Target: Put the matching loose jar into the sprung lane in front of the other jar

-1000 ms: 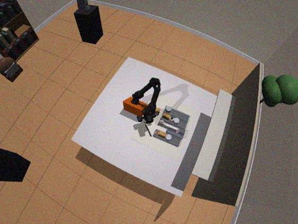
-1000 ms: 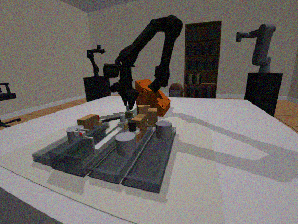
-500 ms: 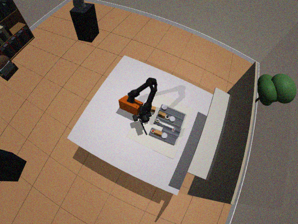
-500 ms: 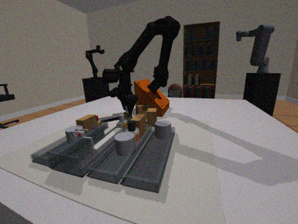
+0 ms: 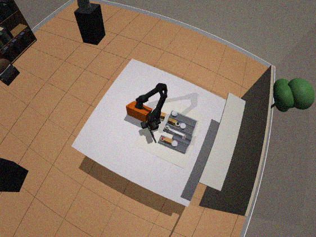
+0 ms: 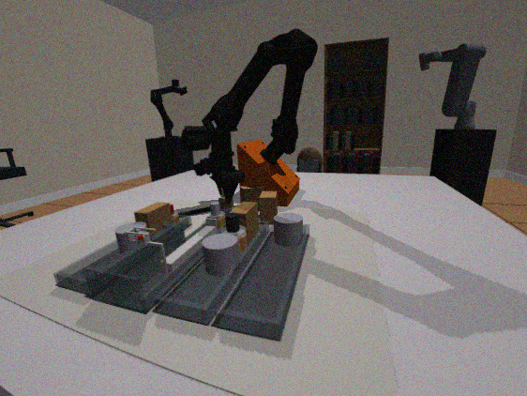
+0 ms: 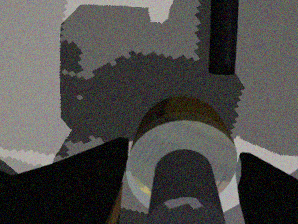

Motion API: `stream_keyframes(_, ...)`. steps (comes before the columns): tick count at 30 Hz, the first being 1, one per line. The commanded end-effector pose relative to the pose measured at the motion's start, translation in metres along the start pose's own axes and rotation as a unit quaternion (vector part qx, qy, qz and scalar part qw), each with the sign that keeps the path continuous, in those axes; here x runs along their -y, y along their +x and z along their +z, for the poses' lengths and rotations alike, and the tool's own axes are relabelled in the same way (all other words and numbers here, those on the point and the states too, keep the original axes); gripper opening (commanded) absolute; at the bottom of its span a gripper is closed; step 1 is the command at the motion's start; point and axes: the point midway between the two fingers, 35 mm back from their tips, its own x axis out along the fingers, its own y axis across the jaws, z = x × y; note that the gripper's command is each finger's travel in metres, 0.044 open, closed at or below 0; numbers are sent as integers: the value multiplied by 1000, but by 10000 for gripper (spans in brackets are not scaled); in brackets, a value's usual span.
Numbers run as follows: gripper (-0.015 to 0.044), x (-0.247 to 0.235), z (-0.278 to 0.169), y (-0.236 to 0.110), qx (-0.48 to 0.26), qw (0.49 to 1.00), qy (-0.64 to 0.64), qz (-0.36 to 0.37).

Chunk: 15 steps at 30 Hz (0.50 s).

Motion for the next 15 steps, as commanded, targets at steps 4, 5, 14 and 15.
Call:
stream_keyframes(4, 144, 0, 0, 1, 0, 1000, 3, 2)
stream_keyframes(5, 118, 0, 0, 1, 0, 1000, 3, 2)
stream_keyframes(14, 0, -4, 11, -46, 3, 1000, 4, 0)
stream_keyframes(15, 0, -4, 11, -53, 3, 1000, 4, -1)
